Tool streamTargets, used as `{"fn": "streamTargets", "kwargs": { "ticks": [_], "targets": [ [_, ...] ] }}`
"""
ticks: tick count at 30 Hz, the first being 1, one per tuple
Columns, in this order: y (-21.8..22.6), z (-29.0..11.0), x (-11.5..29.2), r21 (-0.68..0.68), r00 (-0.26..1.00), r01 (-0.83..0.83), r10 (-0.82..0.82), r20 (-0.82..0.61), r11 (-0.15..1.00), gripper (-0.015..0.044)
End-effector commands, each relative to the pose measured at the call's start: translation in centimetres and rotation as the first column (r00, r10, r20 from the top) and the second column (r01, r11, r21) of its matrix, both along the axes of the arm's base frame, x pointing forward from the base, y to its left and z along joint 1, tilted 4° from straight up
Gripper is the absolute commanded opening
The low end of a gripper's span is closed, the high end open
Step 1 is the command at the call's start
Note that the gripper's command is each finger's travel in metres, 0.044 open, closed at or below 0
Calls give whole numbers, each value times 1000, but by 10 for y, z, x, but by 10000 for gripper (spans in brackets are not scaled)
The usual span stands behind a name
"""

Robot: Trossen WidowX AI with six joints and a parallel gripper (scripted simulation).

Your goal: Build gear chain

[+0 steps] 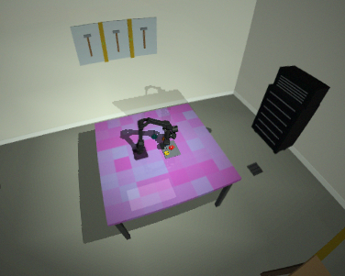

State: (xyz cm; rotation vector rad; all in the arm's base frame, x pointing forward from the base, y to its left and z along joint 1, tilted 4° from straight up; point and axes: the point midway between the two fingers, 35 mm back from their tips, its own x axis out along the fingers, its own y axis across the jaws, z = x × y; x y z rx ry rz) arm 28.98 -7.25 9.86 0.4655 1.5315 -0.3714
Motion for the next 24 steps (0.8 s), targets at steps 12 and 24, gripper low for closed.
{"fn": "streamTargets", "kwargs": {
  "ticks": [12,24],
  "targets": [
    [-7,-2,-5,-3,1000,-3,3,-4,1000,0],
    [-7,-3,-4,-3,1000,-6,6,-4,1000,0]
  ]
}}
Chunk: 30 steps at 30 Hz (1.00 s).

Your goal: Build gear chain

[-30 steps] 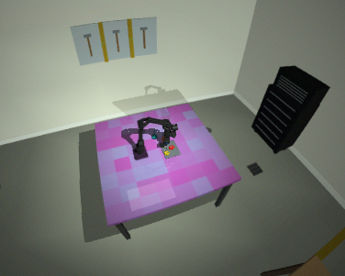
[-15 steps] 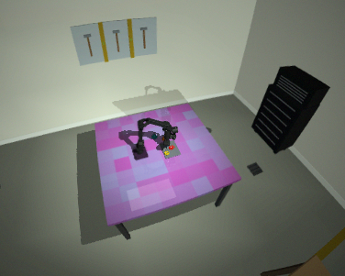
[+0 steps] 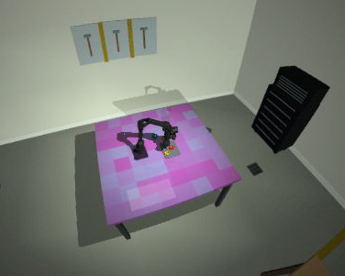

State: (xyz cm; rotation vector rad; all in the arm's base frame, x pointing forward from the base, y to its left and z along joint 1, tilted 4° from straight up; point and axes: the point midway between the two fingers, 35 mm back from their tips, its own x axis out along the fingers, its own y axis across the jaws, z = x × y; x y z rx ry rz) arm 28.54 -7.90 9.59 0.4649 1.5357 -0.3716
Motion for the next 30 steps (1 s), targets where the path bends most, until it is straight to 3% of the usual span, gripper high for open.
{"fn": "streamTargets", "kwargs": {
  "ticks": [1,16,23,30],
  "targets": [
    [0,0,0,-3,1000,-11,11,0,1000,0],
    [0,-20,0,-7,975,-223,223,12,975,0],
    [1,-28,0,-5,988,-154,154,8,988,0],
    [2,-39,0,-3,1000,27,-27,-2,1000,0]
  ]
}}
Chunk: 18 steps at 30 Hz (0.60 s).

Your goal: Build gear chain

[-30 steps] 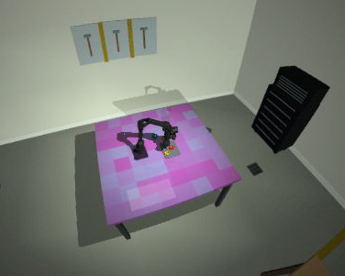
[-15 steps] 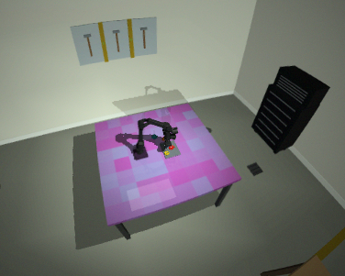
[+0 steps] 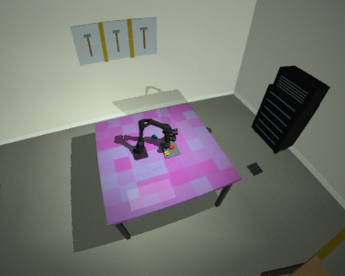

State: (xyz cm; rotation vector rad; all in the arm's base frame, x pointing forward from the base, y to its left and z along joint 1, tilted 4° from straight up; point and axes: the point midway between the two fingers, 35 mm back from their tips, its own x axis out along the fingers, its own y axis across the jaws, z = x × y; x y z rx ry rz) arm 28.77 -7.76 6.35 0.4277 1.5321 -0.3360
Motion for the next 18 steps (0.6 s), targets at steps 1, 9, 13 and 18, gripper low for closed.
{"fn": "streamTargets", "kwargs": {
  "ticks": [1,9,13,18],
  "targets": [
    [1,-8,-2,1,995,99,-99,-15,995,0],
    [0,-11,-2,0,961,276,-276,-25,961,0],
    [0,-12,-2,0,966,256,-256,-23,967,0],
    [1,-12,-2,1,986,168,-167,-18,986,0]
  ]
}}
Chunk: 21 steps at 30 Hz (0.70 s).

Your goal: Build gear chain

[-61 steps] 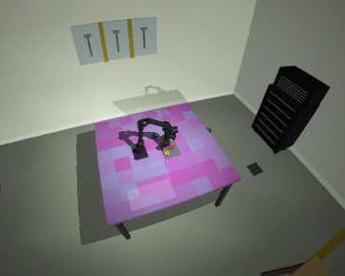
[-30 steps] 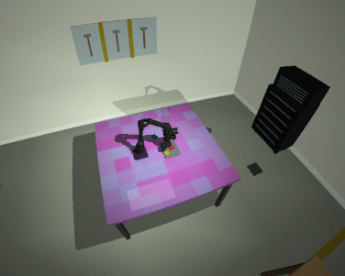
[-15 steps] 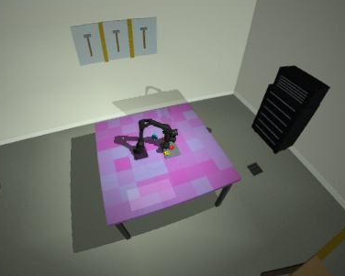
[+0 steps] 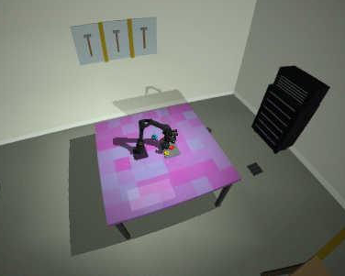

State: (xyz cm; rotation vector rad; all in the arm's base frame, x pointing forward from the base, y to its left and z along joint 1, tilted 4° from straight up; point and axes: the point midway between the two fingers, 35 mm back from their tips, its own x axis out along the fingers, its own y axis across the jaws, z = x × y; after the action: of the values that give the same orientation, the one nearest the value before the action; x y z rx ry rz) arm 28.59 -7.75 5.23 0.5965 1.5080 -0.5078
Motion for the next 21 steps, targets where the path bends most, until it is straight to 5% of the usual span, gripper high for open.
{"fn": "streamTargets", "kwargs": {
  "ticks": [1,14,21],
  "targets": [
    [1,-1,0,-1,997,-75,75,2,997,0],
    [0,-3,-1,-8,914,-405,405,20,914,0],
    [0,-4,0,-7,932,-362,362,18,932,0]
  ]
}}
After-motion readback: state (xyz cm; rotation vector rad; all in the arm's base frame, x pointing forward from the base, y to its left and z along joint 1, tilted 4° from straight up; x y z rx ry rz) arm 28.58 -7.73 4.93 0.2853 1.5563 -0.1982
